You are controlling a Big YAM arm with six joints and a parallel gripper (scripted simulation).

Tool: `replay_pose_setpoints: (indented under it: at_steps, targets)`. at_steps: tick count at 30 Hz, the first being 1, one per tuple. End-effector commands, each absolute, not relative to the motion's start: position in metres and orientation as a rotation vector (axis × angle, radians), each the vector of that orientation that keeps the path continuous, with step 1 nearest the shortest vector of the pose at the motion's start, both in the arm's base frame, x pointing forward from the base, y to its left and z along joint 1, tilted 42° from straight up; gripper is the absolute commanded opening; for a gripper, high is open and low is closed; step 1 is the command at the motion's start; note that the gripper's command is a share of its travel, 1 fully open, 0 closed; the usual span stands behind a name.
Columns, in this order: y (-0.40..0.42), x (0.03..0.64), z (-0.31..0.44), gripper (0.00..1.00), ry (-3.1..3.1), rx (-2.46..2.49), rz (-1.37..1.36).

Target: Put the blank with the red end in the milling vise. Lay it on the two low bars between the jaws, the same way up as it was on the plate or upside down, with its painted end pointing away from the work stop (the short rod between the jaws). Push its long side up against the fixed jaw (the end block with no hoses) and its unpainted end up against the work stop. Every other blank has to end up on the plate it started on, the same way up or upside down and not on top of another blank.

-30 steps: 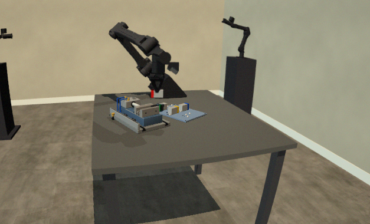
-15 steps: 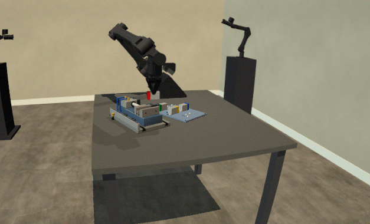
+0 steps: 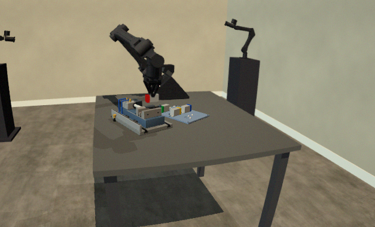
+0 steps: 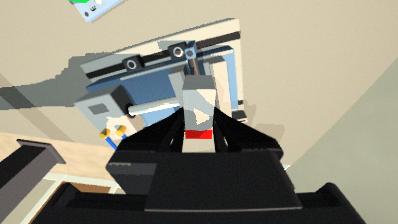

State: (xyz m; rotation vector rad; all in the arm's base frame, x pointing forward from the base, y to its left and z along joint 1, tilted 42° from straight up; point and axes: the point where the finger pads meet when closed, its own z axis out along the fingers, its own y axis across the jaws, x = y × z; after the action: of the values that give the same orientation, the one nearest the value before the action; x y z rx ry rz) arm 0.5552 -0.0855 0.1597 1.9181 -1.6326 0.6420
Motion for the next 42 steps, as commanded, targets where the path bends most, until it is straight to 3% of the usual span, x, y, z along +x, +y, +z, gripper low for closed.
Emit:
replay_pose_setpoints:
  at_steps: [1, 42]
  targets:
    - [-0.093, 0.57, 0.174, 0.0, -1.575, 1.959, 0.633]
    - [-0.105, 0.58, 0.186, 0.0, -1.382, 2.066, 0.572]
